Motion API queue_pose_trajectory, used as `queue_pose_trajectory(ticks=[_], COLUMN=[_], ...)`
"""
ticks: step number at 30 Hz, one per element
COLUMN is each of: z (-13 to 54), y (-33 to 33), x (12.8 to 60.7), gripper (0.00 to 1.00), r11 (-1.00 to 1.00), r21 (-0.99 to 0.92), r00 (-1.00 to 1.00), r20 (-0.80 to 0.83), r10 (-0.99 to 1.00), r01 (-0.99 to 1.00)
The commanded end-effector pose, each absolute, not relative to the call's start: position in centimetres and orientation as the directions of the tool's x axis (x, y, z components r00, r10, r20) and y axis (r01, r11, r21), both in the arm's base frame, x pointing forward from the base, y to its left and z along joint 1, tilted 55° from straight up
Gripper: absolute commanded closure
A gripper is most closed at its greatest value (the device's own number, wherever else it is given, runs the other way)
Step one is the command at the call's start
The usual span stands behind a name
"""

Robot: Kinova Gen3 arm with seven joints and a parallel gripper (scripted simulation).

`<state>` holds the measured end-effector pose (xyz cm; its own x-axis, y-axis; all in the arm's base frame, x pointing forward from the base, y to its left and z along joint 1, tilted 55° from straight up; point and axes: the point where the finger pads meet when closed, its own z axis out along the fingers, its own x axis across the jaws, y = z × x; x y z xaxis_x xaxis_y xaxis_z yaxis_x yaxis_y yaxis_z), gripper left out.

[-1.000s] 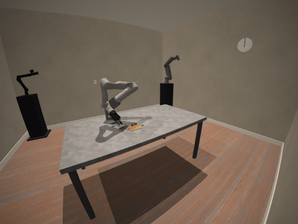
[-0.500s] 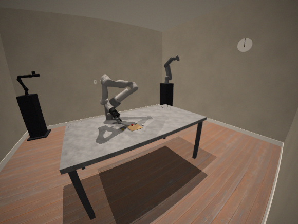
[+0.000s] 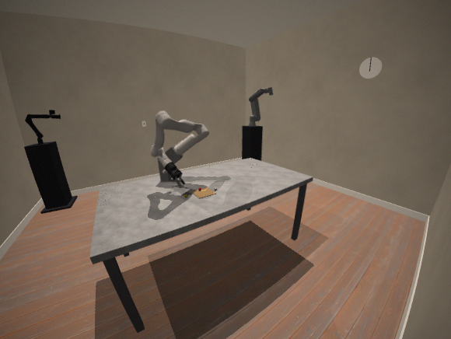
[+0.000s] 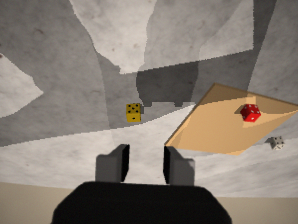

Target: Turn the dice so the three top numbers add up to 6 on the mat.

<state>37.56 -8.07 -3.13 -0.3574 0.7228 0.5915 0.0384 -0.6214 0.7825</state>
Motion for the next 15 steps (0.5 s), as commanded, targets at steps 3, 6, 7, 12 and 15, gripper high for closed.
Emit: queue_pose_trajectory(ticks=[3,6,7,12,15], z=[-2.61,-2.61,-2.6,-2.51,-2.33], y=[-8.15,-7.78,-7.68,-7.52,-7.75], x=[37.88,37.82,37.79,37.65,37.63], gripper=[0.36,0.36,0.36,0.36,0.36], r11=[-0.589,-0.565,-0.554,-0.478,-0.417], r21=[0.802,0.803,0.802,0.789,0.771], r00=[-0.397,-0.426,-0.434,-0.455,-0.452], r20=[0.575,0.586,0.59,0.613,0.626], r10=[0.715,0.69,0.681,0.645,0.636], r01=[0.101,0.189,0.221,0.386,0.481])
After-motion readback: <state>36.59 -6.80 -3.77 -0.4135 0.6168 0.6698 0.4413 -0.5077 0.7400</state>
